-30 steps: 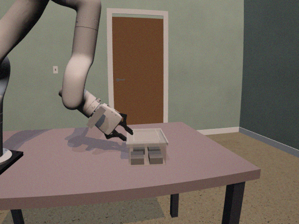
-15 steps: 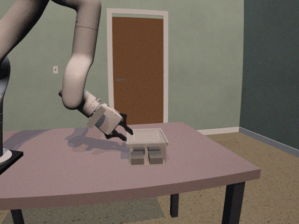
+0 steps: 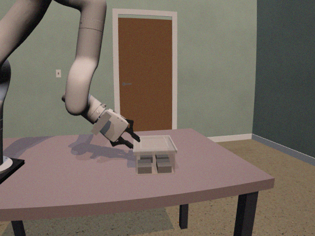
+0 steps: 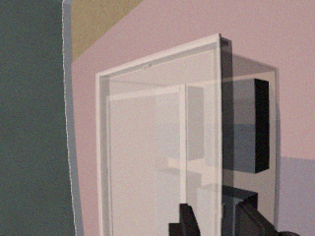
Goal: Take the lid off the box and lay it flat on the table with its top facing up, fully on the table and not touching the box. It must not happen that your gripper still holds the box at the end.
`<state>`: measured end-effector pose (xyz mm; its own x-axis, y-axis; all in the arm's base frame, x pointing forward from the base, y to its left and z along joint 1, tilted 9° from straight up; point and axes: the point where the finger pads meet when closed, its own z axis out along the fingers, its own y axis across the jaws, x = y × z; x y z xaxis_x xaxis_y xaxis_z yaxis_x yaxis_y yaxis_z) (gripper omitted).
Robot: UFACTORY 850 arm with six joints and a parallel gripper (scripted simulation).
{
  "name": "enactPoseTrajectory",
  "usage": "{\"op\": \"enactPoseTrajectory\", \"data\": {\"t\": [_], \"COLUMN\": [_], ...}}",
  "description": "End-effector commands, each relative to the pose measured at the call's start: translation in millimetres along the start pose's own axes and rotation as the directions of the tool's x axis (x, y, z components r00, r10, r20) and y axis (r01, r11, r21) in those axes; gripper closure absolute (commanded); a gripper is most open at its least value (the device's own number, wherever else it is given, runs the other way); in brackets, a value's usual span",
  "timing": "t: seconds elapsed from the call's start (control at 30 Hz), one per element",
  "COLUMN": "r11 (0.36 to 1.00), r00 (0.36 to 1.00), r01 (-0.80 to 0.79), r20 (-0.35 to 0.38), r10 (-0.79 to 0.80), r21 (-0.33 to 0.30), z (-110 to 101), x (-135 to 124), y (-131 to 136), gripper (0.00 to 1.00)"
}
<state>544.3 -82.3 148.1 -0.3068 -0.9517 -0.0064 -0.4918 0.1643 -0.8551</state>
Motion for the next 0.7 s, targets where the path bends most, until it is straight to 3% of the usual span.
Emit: {"op": "enactPoseTrajectory", "data": {"t": [0.0, 0.5, 0.53, 0.67], "r11": [1.0, 1.0, 1.0, 1.0], "r00": [1.0, 1.0, 1.0, 1.0], "r01": [0.0, 0.0, 0.0, 0.0], "r20": [0.0, 0.0, 0.0, 0.0], "r10": [0.0, 0.0, 0.0, 0.0], "r21": [0.002, 0.002, 0.002, 0.002], "z": [-0.4, -0.6, -0.6, -0.6], "x": [-0.1, -0.1, -0.1, -0.1], "y": [-0.8, -0.8, -0.8, -0.8], "gripper": [0.68, 0.68, 1.0, 1.0]}}
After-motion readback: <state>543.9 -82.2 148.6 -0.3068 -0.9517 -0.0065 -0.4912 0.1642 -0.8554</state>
